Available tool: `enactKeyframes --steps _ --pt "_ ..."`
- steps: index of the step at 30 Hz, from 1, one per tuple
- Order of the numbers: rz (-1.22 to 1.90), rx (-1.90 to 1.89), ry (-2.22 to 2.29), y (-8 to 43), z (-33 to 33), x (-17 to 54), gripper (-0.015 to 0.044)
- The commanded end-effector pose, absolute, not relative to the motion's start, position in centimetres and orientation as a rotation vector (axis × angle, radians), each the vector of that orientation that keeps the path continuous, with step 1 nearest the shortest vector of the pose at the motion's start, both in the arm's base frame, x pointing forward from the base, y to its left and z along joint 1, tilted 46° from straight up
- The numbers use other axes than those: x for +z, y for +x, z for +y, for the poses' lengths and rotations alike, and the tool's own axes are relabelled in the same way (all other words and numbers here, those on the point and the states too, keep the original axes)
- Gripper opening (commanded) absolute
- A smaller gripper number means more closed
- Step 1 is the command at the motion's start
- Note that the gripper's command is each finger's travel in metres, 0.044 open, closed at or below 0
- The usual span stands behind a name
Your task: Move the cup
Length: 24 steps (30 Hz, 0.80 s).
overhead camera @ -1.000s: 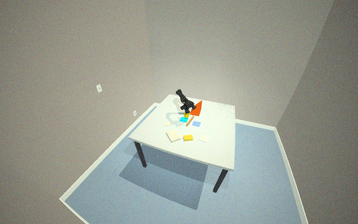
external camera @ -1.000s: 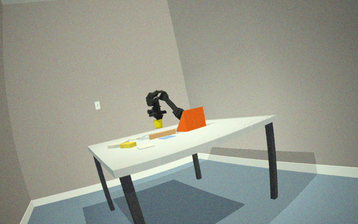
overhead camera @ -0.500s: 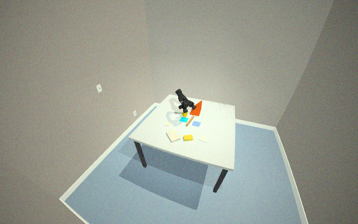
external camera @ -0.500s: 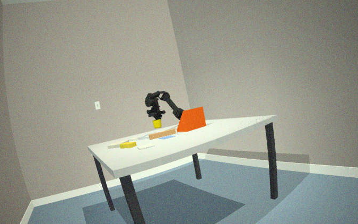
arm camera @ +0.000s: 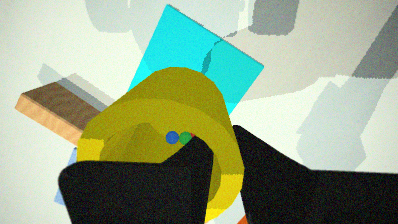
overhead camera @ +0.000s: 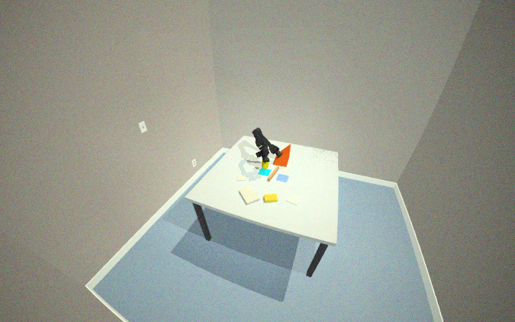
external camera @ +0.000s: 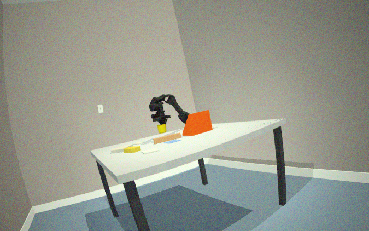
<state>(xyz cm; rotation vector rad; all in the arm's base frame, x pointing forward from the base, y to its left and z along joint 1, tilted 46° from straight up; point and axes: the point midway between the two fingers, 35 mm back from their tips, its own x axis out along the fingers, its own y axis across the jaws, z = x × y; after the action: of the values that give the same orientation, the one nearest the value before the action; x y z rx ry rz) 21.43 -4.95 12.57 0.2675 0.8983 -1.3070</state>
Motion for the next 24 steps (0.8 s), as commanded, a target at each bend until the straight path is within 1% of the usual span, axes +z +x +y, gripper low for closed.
enactKeyframes --steps 1,24 --pt "0.898 -1.306 0.259 21.4 -5.4 12.2 0.0000" --pt "0.898 -1.305 0.259 21.4 -7.4 10.4 0.0000"
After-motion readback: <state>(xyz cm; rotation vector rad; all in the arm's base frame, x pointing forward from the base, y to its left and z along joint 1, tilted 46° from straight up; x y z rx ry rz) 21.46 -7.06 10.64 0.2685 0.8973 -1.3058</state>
